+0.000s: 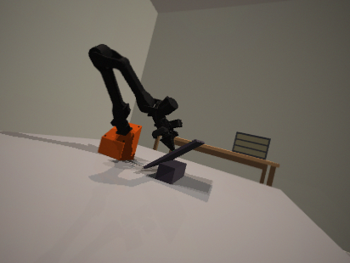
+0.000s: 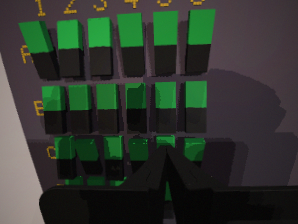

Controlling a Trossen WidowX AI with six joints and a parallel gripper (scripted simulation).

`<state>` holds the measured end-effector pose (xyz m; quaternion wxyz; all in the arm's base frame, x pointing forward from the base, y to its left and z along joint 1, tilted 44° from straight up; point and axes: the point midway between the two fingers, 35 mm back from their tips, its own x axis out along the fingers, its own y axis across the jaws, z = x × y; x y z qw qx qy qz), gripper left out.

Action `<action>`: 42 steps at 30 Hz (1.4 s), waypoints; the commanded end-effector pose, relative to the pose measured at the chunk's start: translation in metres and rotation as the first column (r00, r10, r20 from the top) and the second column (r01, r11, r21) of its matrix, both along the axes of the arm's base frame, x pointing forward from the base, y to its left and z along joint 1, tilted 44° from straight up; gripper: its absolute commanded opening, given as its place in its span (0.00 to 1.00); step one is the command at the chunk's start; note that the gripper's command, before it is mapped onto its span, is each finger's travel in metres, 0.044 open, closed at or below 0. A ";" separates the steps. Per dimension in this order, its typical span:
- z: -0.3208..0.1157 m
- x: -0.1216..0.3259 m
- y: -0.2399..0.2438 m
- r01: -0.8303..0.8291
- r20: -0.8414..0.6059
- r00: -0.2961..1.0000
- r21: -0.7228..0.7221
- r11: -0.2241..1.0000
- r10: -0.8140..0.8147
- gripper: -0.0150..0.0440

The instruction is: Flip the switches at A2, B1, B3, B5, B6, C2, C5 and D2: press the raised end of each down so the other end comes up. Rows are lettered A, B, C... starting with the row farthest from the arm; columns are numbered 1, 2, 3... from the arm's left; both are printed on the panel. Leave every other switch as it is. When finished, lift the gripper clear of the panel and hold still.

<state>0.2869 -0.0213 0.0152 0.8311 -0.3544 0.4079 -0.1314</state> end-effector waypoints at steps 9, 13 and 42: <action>0.037 -0.041 0.032 -0.022 0.019 1.000 0.005 1.000 0.021 0.25; 0.019 -0.050 0.039 -0.020 0.013 1.000 0.012 1.000 0.019 0.25; -0.057 -0.062 0.023 -0.040 0.039 0.998 0.006 0.999 0.040 0.25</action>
